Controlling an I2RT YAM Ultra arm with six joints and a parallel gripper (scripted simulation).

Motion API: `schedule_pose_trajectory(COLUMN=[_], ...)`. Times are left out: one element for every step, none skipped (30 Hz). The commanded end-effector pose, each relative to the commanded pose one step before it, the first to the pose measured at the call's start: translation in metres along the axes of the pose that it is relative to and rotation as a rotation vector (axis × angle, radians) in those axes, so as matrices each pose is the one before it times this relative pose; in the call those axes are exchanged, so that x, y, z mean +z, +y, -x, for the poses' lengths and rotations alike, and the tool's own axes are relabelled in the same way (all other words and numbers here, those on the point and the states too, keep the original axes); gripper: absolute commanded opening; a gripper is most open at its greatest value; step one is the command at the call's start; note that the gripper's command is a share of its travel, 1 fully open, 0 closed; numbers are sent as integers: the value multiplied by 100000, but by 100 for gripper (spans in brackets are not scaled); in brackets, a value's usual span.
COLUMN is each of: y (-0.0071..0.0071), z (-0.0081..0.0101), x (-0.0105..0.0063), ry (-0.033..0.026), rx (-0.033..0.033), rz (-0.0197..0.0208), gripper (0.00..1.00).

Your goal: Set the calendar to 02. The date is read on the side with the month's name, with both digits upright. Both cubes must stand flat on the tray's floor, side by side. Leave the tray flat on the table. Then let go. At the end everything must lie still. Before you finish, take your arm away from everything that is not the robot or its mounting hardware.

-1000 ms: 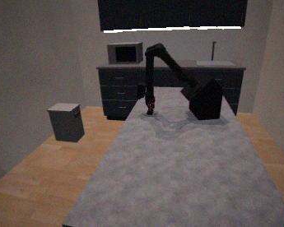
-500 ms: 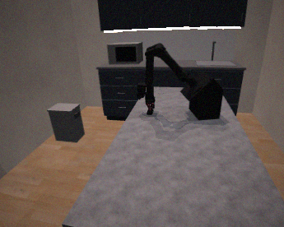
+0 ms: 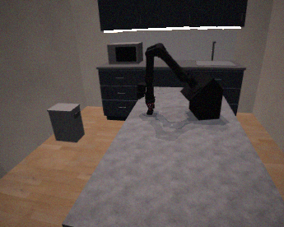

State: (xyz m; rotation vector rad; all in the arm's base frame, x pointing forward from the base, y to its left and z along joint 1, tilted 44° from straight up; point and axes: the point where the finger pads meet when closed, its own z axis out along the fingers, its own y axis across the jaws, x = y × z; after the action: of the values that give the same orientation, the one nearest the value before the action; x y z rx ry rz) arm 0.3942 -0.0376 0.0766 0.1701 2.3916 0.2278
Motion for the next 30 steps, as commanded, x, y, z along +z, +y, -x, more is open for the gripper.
schedule_pose_trajectory(y=[-9, 0, 0, 0, 0, 0, 0, 0, 0, 0, 0, 0, 0, 0, 0, 0, 0, 0, 0, 0, 0, 0, 0, 0, 0, 0, 0, 0, 8, 53], z=[479, 3, 3, 5, 4, 5, 0, 0, 4, 5, 4, 4, 4, 3, 2, 1, 2, 0, 0, 0, 0, 0, 0, 0, 0, 0, 0, 0, 1, 5], x=[-1355, -526, -602, -668, -717, -752, 0, 0, -768, -766, -742, -698, -634, -550, -451, -342, -233, -131, -53, -8, 0, 0, 0, 0, 0, 0, 0, 0, 2, 14], ry=[-1554, -2, -3, -2, -3, -2, 0, 0, -2, -2, -2, -1, -1, 0, 0, 0, 0, 0, 0, 0, 0, 0, 0, 0, 0, 0, 0, 0, 6, 37], rx=[-174, -5, -5, -6, -7, -7, 0, 0, -7, -8, -8, -7, -7, -6, -5, -4, -3, -1, -1, 0, 0, 0, 0, 0, 0, 0, 0, 0, -107, -694], rz=[-138, -2, -3, -3, -4, -4, 0, 0, -4, -5, -5, -5, -5, -4, -3, -3, -2, -1, 0, 0, 0, 0, 0, 0, 0, 0, 0, 0, -1, -4], gripper=[27, 27, 27, 27, 27, 27, 27, 27, 27, 27, 27, 27, 27, 27, 27, 27, 27, 27, 27, 27, 27, 27, 27, 27, 27, 27, 27, 27, 27, 27])
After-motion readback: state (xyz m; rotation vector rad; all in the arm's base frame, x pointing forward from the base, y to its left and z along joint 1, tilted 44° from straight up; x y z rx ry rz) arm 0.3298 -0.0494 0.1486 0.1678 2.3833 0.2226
